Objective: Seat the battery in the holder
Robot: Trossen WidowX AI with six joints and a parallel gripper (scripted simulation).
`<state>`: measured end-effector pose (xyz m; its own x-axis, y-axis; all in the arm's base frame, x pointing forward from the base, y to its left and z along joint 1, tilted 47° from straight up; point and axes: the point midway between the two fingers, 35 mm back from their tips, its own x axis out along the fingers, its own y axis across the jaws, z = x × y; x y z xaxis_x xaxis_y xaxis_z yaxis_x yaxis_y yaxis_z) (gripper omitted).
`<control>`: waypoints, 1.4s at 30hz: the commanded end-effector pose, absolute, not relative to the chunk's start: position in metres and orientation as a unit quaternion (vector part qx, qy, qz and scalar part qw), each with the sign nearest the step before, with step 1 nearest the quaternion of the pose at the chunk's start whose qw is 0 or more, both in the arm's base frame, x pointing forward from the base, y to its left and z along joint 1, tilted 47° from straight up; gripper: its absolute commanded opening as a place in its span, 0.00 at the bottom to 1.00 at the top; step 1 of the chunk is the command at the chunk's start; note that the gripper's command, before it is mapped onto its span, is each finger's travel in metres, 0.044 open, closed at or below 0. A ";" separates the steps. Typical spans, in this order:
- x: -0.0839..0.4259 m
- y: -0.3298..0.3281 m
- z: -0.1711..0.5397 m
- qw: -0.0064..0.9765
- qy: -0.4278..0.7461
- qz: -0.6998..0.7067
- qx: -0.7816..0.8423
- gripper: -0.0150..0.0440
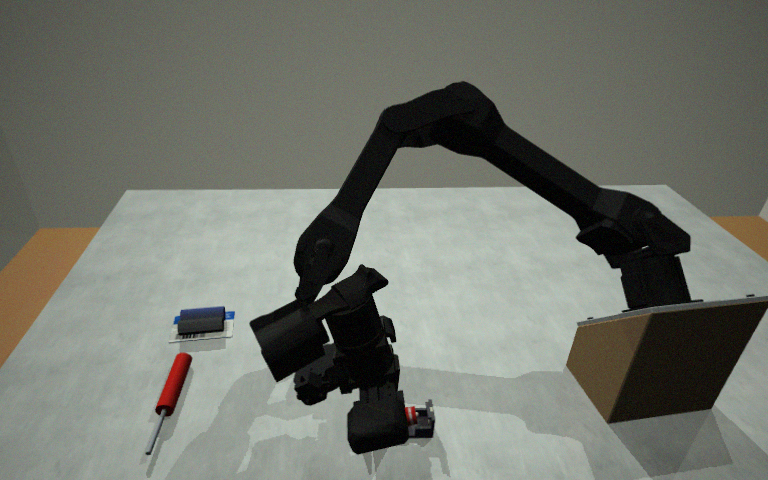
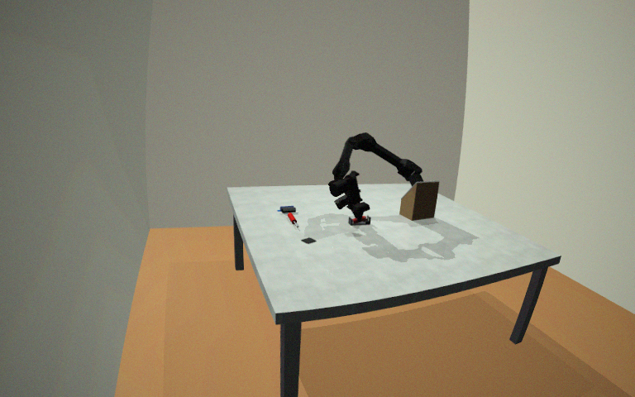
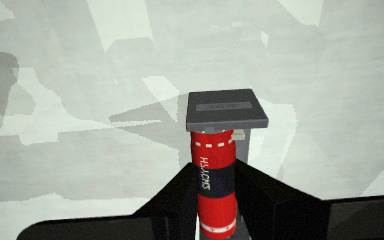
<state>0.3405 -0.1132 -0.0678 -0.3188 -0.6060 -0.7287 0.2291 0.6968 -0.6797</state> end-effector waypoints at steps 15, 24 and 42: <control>0.341 -0.115 -0.070 0.601 0.699 -0.360 -0.143 0.37; 0.339 -0.115 -0.070 0.613 0.689 -0.357 -0.148 0.37; 0.335 -0.117 -0.070 0.637 0.668 -0.350 -0.158 0.37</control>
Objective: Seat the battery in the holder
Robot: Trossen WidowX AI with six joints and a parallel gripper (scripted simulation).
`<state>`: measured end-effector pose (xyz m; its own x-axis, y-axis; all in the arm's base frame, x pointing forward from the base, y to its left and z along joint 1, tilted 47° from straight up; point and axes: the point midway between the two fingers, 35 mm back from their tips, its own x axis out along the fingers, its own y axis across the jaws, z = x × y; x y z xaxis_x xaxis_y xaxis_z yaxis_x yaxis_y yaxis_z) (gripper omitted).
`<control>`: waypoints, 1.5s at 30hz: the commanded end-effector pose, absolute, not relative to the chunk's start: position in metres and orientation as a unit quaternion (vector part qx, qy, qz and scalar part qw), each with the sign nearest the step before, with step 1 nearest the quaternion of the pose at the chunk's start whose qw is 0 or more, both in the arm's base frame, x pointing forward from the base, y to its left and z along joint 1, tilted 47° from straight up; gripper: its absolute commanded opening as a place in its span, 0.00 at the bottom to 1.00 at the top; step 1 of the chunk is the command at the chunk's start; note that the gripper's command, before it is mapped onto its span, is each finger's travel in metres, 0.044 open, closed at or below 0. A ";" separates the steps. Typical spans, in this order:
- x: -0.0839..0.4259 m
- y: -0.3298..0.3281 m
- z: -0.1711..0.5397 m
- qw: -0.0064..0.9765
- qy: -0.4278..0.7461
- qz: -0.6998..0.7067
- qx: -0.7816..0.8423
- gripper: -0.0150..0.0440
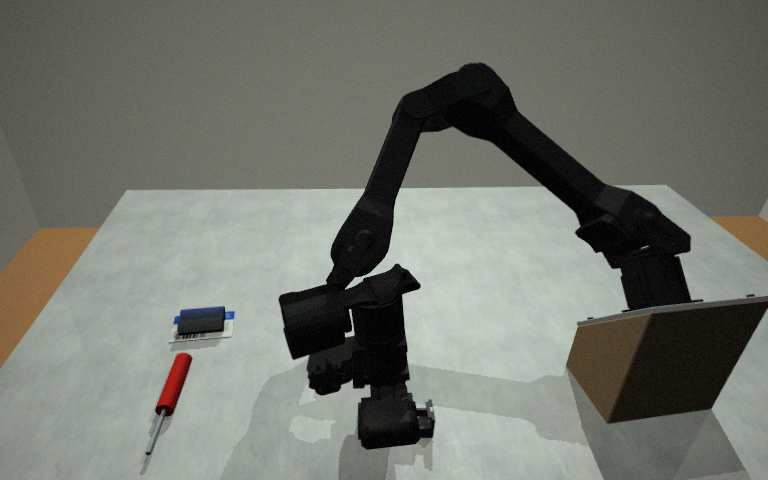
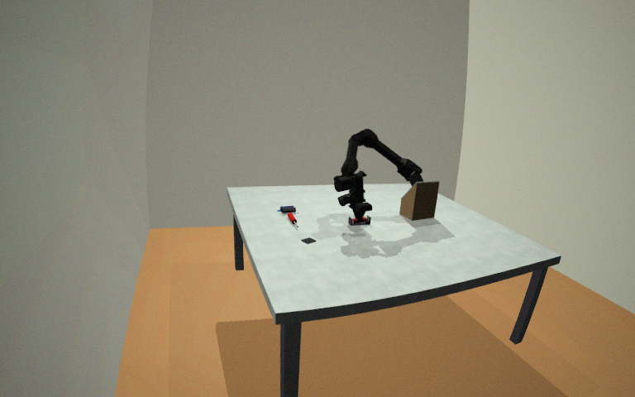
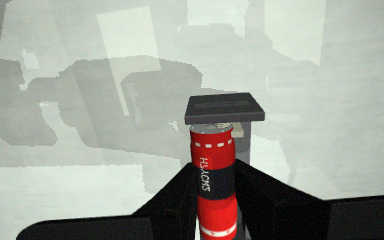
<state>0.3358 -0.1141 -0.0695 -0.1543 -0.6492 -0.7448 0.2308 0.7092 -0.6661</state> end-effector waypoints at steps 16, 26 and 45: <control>0.332 -0.118 -0.069 0.659 0.648 -0.343 -0.167 0.37; 0.330 -0.118 -0.069 0.673 0.635 -0.338 -0.173 0.37; 0.326 -0.118 -0.069 0.692 0.616 -0.330 -0.181 0.37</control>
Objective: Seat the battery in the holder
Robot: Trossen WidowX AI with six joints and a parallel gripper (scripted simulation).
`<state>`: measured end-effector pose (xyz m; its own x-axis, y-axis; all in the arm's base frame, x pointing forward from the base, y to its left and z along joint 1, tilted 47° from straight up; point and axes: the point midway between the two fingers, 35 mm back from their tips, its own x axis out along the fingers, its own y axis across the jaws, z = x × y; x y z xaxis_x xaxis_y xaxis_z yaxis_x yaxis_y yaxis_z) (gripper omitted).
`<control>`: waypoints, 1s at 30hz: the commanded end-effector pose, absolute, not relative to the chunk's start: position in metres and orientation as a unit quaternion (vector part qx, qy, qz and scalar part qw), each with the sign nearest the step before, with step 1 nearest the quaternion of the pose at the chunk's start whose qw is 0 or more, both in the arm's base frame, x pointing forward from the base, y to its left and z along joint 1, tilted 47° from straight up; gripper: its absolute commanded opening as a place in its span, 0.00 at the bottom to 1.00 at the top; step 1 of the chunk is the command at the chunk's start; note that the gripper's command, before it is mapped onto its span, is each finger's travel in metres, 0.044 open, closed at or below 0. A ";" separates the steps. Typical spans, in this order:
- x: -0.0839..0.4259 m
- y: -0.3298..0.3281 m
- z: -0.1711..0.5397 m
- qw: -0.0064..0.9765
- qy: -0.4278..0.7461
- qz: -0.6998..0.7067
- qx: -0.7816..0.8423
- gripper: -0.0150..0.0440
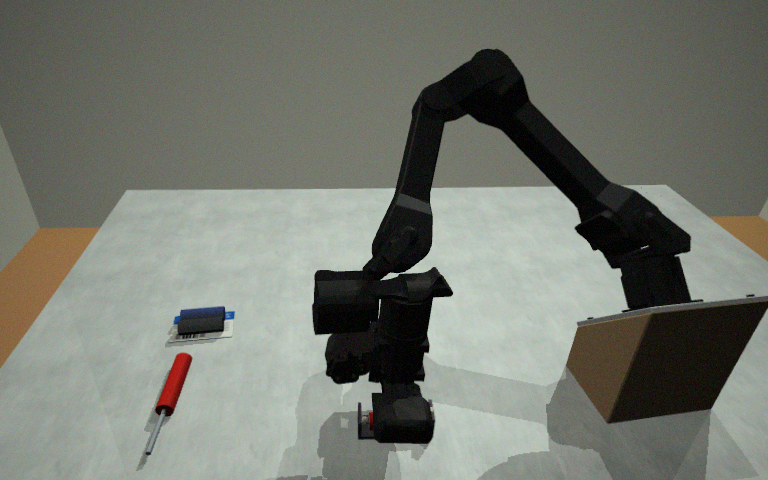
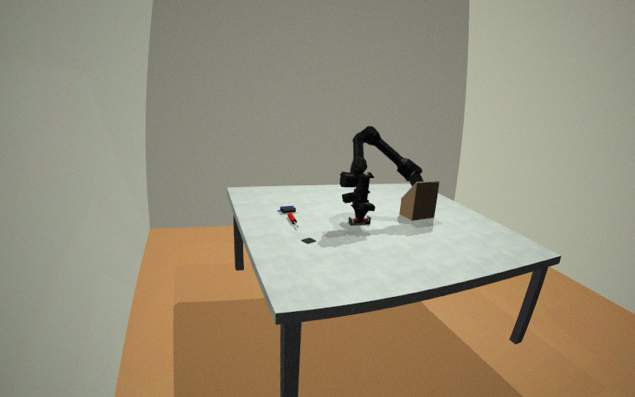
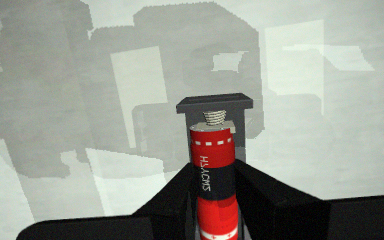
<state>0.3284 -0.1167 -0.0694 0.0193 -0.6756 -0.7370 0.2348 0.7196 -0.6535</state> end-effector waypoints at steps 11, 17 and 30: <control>0.320 -0.117 -0.070 0.696 0.612 -0.328 -0.182 0.37; 0.317 -0.116 -0.070 0.699 0.609 -0.327 -0.182 0.37; 0.315 -0.116 -0.070 0.702 0.607 -0.325 -0.182 0.37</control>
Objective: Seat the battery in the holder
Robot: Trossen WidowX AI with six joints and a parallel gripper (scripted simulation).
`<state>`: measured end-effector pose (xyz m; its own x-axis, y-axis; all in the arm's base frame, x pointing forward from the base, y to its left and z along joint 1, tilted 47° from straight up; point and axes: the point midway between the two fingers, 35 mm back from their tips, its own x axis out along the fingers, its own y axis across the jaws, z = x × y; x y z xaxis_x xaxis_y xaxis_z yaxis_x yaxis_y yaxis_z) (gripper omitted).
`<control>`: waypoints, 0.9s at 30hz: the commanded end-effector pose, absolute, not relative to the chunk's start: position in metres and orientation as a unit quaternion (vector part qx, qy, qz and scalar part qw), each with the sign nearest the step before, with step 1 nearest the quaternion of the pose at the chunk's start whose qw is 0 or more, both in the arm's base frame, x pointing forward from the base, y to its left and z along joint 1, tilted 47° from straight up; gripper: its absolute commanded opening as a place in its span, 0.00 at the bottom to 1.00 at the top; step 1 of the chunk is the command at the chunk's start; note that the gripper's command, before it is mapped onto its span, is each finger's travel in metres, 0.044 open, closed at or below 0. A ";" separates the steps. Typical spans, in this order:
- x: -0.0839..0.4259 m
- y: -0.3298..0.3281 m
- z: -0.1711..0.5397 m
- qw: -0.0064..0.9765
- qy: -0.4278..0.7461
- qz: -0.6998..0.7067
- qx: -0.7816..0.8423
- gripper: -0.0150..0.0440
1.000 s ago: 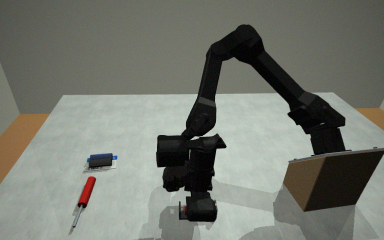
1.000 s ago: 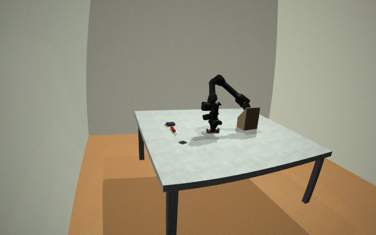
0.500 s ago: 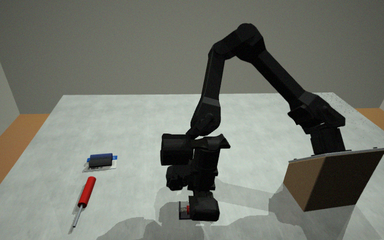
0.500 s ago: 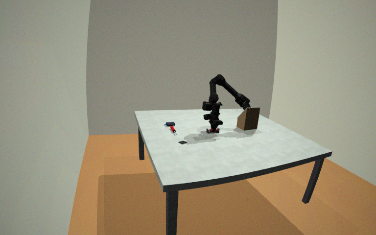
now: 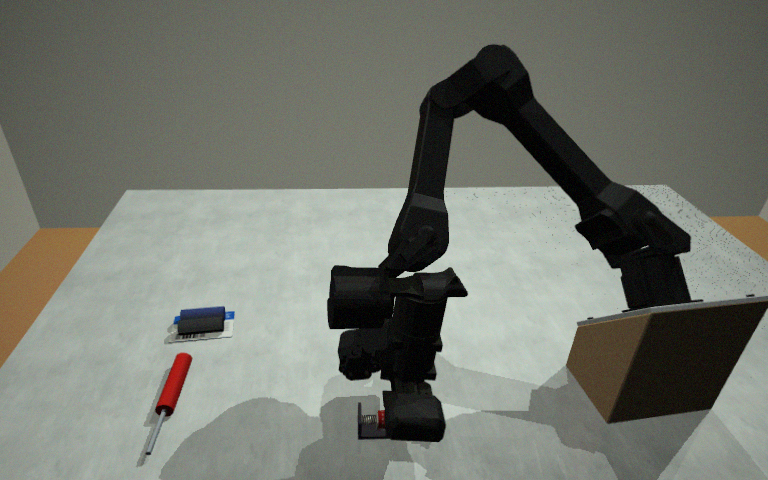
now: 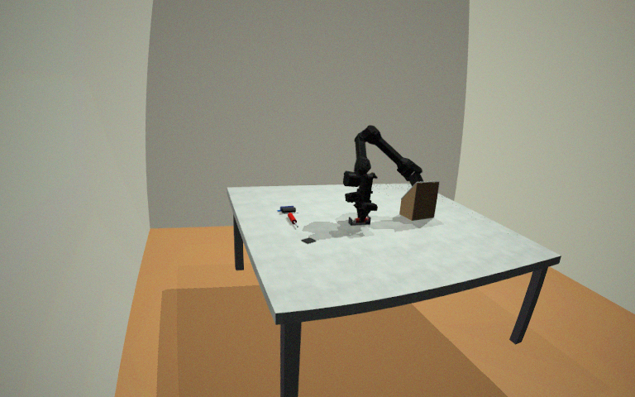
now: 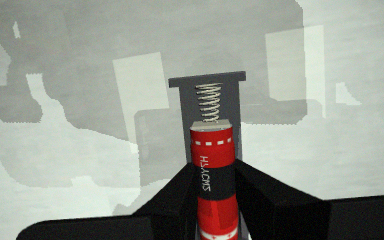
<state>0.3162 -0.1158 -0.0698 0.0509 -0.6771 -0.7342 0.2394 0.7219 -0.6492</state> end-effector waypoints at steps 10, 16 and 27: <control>0.315 -0.116 -0.070 0.702 0.607 -0.325 -0.182 0.37; 0.315 -0.116 -0.070 0.702 0.607 -0.324 -0.182 0.51; 0.316 -0.106 -0.061 0.703 0.606 -0.325 -0.181 0.55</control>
<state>0.3140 -0.1098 -0.0659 0.0502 -0.6756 -0.7356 0.2297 0.7245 -0.6498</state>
